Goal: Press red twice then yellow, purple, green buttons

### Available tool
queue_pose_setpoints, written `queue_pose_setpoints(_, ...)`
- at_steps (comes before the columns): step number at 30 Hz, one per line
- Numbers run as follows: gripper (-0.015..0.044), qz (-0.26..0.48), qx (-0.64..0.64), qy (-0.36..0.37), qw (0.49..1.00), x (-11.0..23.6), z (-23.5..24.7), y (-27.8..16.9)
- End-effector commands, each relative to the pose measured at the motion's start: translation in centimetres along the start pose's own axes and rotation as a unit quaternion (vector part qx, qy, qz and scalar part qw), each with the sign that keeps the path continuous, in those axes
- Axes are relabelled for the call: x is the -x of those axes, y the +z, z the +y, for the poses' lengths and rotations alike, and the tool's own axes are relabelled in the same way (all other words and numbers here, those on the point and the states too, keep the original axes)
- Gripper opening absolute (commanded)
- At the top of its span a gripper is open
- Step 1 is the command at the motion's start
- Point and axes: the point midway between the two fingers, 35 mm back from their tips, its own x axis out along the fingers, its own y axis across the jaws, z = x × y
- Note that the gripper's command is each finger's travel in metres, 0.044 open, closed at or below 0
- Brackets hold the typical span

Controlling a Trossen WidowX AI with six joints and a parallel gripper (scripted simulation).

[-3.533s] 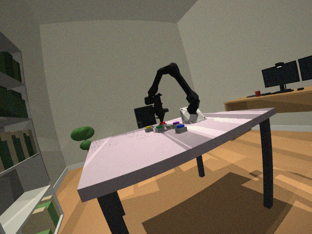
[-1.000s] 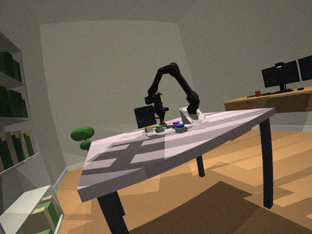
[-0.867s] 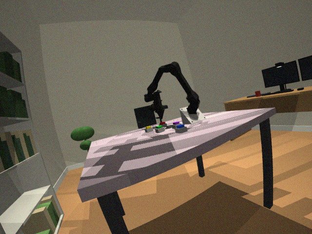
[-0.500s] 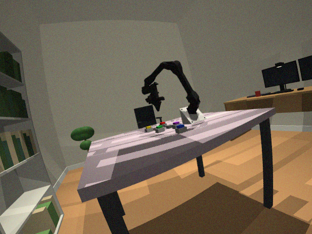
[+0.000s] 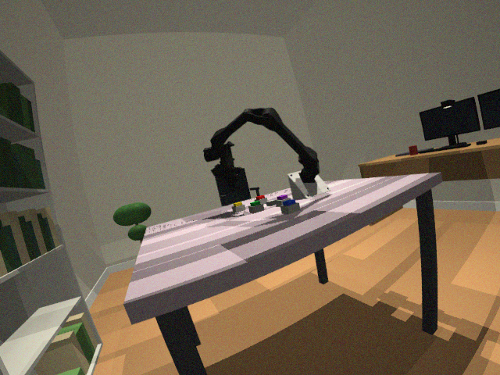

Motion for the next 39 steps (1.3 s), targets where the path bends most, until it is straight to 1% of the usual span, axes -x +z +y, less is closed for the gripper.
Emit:
queue_pose_setpoints(1,0.002,0.01,-0.007,0.01,1.0,-3.1,0.4,-0.5)
queue_pose_setpoints(6,0.002,0.01,-0.007,0.01,1.0,-3.3,0.4,-0.5)
queue_pose_setpoints(24,0.002,0.01,-0.007,0.011,1.0,-6.3,0.4,-0.6)
queue_pose_setpoints(39,0.002,0.01,-0.007,0.011,1.0,-6.4,0.5,-0.6)
